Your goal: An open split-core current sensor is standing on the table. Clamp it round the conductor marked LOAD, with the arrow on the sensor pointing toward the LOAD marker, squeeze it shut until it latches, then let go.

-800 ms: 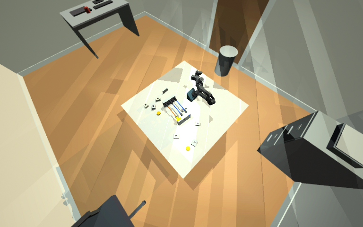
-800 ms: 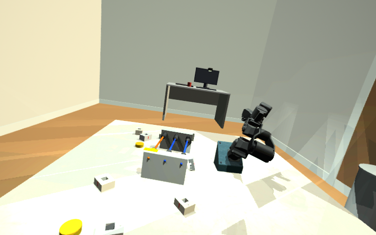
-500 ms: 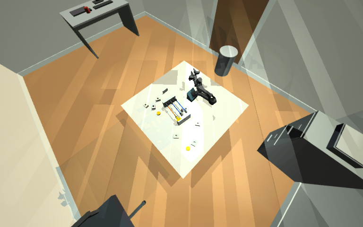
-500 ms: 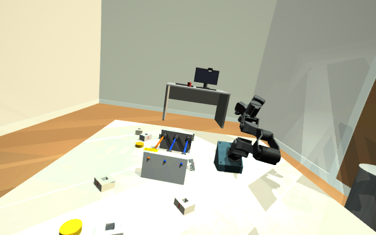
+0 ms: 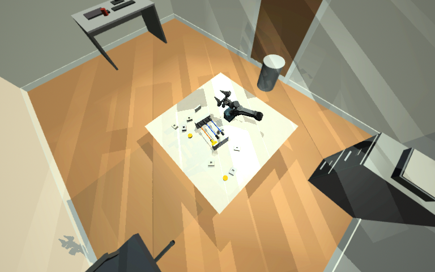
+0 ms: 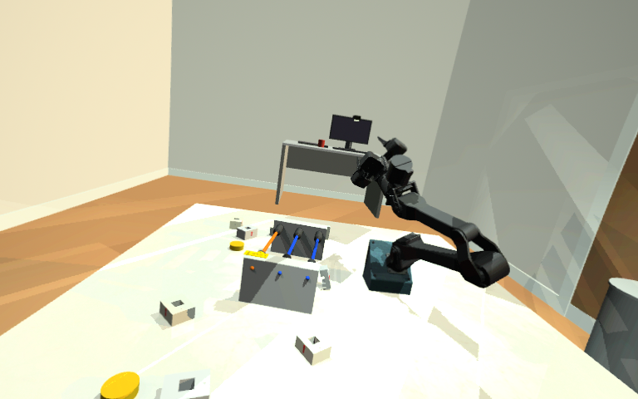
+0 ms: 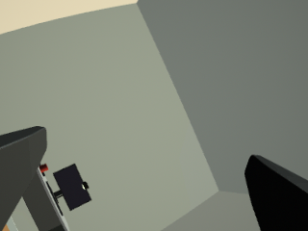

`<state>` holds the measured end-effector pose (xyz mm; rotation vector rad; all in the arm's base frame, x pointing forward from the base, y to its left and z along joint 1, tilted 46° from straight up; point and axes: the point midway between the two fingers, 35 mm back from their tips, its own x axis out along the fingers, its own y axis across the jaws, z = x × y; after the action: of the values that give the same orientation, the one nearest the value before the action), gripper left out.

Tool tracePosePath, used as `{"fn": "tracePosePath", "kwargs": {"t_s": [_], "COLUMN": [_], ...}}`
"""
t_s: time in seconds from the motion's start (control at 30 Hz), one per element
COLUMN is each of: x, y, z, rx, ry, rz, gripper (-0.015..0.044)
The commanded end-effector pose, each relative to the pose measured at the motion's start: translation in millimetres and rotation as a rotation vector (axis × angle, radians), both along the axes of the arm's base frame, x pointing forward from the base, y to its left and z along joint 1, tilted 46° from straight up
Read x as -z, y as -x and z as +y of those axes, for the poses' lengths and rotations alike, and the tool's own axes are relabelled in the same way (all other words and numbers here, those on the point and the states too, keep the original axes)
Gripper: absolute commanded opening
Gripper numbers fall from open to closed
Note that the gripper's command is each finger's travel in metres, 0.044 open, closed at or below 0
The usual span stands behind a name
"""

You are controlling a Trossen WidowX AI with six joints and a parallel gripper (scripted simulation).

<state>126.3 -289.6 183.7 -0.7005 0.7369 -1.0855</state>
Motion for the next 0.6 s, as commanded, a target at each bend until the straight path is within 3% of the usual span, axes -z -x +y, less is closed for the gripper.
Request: {"fn": "tracePosePath", "kwargs": {"t_s": [0.0,0.3,0.57], "x": [-29,-82,-130], "y": [-64,-161,-190], "z": [31,141,266], "rx": [-0.217,-0.664,-1.042], "ry": [-0.032,-0.254,-0.599], "rz": [-0.196,-0.537,-0.753], "gripper": [0.044,0.044,0.044]}}
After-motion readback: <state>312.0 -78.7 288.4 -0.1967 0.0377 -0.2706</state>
